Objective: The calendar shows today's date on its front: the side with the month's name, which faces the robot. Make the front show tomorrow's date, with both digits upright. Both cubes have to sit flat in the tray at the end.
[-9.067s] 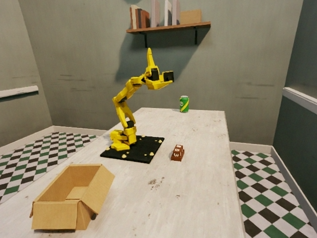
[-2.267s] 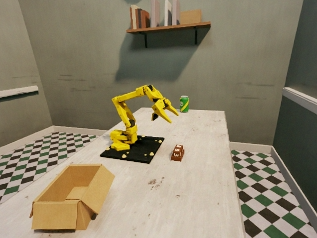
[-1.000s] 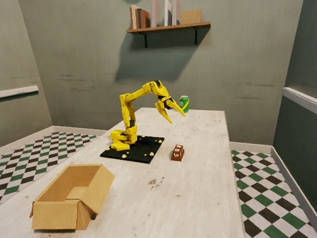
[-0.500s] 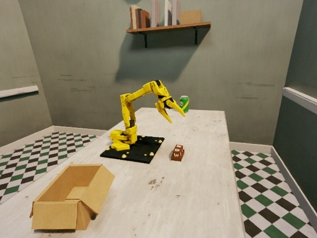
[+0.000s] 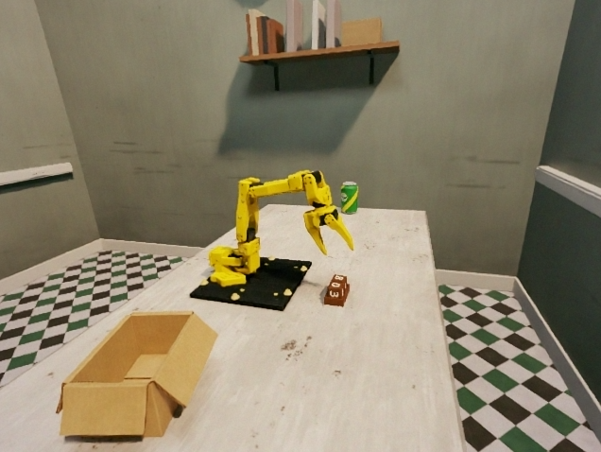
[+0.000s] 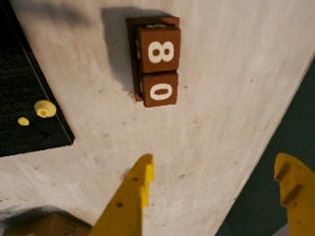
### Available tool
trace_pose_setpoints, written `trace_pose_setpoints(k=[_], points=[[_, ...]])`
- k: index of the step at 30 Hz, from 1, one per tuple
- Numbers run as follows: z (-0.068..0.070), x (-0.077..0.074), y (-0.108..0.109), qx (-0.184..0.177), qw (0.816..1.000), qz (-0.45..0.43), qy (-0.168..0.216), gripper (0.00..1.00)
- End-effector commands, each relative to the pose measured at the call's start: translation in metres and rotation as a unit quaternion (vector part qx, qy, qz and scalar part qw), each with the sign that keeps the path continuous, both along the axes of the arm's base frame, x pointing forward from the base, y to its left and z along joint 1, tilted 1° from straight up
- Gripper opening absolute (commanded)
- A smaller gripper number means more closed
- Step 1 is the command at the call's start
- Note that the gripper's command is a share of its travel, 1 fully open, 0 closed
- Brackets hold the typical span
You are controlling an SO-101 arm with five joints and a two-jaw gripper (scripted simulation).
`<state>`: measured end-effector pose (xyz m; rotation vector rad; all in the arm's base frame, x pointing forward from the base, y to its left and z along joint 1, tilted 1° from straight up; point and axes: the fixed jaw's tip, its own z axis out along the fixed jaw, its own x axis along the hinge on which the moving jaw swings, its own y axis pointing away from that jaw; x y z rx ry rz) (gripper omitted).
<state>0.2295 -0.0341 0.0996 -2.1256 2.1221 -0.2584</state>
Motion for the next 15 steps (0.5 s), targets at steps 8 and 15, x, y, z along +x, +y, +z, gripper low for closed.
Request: trace_pose_setpoints(k=[8,15], points=[[-0.048,-0.011,0.000,0.019,0.992,-0.007,0.123,0.35],[-0.052,-0.012,0.000,0.020,0.991,-0.007,0.131,0.35]])
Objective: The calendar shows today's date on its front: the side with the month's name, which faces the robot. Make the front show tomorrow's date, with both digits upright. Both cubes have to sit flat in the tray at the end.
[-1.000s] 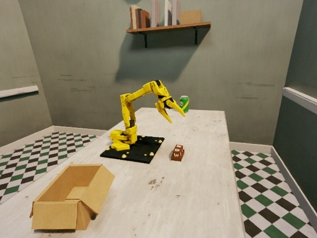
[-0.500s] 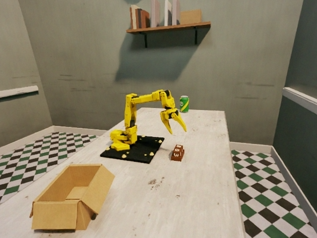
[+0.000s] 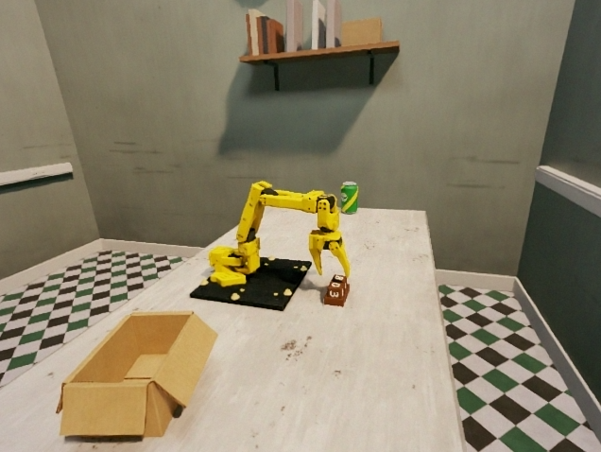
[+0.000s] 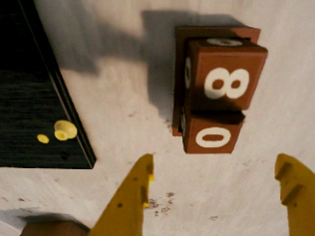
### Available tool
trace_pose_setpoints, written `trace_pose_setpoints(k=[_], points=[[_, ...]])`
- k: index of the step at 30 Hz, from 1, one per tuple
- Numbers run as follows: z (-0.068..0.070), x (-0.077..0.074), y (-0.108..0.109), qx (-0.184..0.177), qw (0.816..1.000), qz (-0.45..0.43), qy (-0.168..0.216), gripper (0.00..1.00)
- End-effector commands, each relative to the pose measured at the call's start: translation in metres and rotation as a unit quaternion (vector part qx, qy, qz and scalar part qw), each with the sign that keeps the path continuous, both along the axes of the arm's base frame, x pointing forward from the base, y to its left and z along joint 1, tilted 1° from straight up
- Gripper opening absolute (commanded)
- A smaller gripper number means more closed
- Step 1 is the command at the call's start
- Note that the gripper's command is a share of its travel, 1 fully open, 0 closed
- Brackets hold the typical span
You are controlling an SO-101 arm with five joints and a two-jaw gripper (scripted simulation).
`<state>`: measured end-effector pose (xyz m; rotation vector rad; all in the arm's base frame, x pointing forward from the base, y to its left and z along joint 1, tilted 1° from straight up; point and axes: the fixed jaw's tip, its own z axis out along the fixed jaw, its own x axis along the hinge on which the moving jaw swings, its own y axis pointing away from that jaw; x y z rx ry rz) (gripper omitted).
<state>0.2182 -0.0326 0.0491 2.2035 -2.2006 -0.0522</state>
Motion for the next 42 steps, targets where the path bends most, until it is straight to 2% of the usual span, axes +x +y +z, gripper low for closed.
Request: trace_pose_setpoints(k=[1,24,34,42], points=[[0.003,0.004,-0.006,-0.001,1.000,-0.022,-0.011,0.35],[0.002,0.004,-0.006,-0.001,1.000,-0.022,-0.011,0.35],[-0.005,0.005,-0.006,-0.001,1.000,-0.022,-0.011,0.35],[-0.018,0.005,-0.006,-0.001,1.000,-0.022,-0.011,0.35]])
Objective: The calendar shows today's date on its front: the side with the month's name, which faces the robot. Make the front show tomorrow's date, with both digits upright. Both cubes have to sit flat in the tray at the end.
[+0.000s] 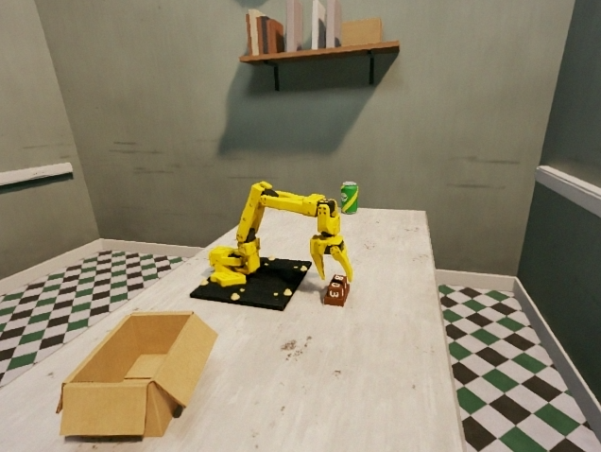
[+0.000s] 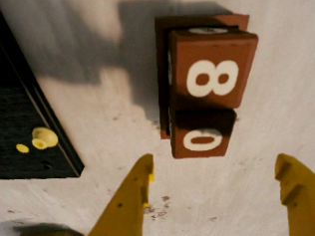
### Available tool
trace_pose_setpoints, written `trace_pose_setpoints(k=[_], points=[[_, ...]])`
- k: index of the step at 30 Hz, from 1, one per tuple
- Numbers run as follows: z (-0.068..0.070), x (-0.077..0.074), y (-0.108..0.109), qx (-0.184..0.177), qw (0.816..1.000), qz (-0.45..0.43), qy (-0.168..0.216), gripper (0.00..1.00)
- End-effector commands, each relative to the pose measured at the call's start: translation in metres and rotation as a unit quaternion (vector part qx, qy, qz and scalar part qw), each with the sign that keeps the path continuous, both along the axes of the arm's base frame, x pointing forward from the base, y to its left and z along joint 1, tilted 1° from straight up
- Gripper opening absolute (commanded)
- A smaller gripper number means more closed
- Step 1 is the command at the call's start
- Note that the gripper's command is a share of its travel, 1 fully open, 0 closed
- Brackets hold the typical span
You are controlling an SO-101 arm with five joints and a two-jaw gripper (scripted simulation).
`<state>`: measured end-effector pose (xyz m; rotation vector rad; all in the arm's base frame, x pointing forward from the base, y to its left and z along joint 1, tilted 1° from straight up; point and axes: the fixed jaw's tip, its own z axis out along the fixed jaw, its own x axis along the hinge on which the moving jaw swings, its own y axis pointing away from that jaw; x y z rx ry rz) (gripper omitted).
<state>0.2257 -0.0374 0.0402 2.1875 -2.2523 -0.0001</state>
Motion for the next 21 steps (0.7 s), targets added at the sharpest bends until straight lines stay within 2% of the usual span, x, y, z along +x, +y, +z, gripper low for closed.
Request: trace_pose_setpoints(k=[1,7,21], points=[[-0.011,-0.002,-0.001,0.002,1.000,-0.007,0.010,0.35],[-0.020,-0.003,-0.001,0.002,1.000,-0.007,0.010,0.35],[-0.028,-0.004,0.000,0.002,1.000,-0.007,0.010,0.35]])
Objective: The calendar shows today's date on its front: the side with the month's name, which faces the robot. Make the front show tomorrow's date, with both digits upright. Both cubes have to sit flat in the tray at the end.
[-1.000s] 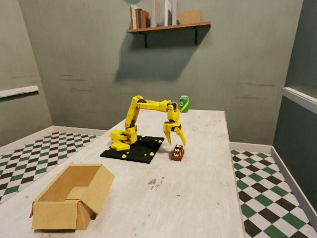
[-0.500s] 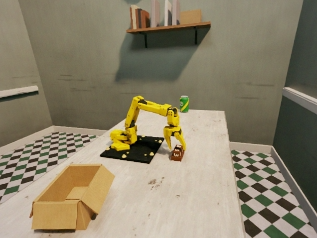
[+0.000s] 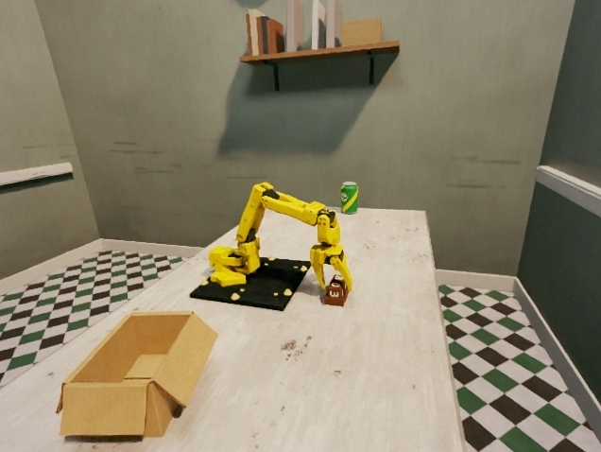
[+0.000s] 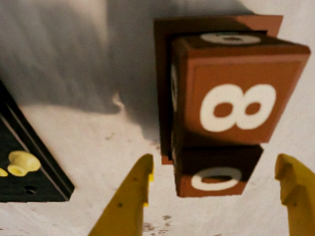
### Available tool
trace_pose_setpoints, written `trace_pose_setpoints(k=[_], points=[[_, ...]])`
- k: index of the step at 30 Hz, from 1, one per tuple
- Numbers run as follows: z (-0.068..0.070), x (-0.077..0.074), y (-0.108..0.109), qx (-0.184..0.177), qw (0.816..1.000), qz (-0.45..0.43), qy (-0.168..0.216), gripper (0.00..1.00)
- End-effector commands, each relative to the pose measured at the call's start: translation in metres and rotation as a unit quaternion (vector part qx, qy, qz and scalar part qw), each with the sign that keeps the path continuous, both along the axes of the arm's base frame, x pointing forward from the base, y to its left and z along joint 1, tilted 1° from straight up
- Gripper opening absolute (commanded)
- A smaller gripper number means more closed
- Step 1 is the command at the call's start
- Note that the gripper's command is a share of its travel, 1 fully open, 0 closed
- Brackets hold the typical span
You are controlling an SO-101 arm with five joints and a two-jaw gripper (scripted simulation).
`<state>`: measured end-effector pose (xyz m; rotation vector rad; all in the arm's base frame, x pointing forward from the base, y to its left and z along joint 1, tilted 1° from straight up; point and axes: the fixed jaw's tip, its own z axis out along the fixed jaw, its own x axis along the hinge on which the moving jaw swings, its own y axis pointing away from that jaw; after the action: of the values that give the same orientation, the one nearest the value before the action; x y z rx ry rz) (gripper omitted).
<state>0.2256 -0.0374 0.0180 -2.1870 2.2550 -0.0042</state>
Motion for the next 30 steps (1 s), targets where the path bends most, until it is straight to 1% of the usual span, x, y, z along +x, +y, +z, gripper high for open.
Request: trace_pose_setpoints(k=[1,14,22,30], points=[[-0.0058,-0.0036,-0.0004,0.003,1.000,-0.006,0.011,0.35],[-0.0058,-0.0029,-0.0004,0.003,1.000,-0.006,0.011,0.34],[-0.0058,-0.0012,-0.0005,0.003,1.000,-0.006,0.011,0.32],[-0.0059,0.0022,-0.0006,0.002,1.000,-0.006,0.011,0.27]])
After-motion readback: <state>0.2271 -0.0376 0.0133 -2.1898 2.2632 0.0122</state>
